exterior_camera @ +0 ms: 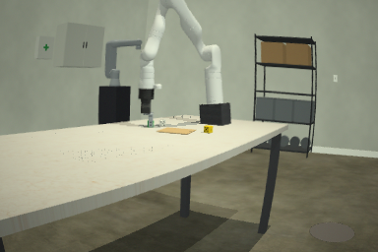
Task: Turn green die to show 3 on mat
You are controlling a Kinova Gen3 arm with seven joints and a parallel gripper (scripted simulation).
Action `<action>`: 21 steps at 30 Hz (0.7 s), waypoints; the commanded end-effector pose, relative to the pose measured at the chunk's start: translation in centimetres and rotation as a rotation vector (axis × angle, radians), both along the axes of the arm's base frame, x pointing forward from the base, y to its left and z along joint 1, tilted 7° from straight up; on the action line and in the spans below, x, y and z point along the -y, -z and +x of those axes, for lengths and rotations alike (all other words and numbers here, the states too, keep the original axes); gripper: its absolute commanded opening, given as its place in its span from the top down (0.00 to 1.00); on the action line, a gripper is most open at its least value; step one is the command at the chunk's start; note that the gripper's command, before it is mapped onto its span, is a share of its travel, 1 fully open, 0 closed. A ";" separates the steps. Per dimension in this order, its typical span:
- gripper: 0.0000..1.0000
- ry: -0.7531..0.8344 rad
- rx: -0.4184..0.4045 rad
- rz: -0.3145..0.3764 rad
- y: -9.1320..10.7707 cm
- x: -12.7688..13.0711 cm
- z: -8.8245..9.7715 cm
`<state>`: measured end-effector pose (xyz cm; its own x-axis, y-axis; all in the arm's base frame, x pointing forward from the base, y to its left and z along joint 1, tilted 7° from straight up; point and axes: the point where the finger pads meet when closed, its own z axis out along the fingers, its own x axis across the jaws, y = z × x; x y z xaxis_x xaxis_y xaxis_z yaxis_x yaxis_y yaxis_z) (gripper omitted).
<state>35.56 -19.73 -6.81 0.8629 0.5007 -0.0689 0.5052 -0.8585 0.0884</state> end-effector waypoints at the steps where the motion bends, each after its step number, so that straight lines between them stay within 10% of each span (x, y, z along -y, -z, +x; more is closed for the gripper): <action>1: 0.43 -0.006 0.006 -0.003 0.1 0.1 0.3; 21: 0.43 -0.006 0.006 -0.003 -7.1 -0.7 0.3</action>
<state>35.17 -19.66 -1.84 0.8633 0.4982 -0.0807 0.5040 -0.8595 0.0853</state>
